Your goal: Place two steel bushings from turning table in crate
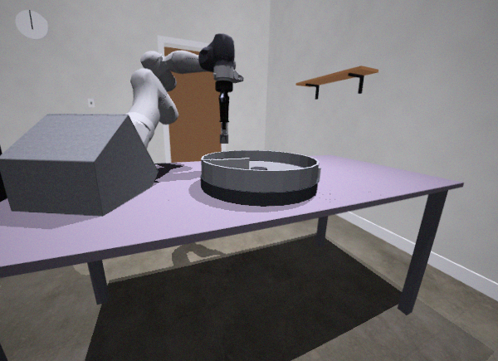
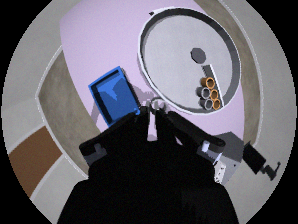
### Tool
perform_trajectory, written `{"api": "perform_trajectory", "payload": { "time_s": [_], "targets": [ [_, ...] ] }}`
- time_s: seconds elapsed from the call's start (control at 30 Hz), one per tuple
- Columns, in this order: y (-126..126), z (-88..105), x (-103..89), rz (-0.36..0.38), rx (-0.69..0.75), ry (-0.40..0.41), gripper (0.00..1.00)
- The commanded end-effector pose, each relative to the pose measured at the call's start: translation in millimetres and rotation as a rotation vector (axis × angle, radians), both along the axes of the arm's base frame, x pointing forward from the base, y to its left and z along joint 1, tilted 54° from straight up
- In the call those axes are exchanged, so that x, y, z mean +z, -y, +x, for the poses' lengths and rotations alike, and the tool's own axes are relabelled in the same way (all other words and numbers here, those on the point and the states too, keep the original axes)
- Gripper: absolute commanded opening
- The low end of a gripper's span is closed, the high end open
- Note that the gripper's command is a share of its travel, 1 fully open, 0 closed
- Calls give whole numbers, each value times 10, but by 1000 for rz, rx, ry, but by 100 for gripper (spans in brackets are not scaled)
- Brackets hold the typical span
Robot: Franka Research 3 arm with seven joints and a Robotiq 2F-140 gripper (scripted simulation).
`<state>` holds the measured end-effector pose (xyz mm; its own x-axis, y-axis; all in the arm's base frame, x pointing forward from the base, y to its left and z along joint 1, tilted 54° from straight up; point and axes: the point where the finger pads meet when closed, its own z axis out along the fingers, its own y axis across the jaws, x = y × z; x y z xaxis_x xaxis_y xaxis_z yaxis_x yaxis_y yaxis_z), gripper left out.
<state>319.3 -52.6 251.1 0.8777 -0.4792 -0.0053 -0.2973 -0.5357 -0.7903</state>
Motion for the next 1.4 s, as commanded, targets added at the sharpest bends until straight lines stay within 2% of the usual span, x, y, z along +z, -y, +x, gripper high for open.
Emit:
{"api": "perform_trajectory", "payload": {
  "time_s": [0.0,0.1,0.17,0.33,0.47,1.37],
  "targets": [
    [-234,126,324,76,-71,-87,0],
    [-381,246,577,76,-71,-87,0],
    [-381,246,577,76,-71,-87,0],
    [-630,451,1006,76,-71,-87,0],
    [-729,533,1178,76,-71,-87,0],
    [-754,553,1221,76,-71,-87,0]
  ]
}}
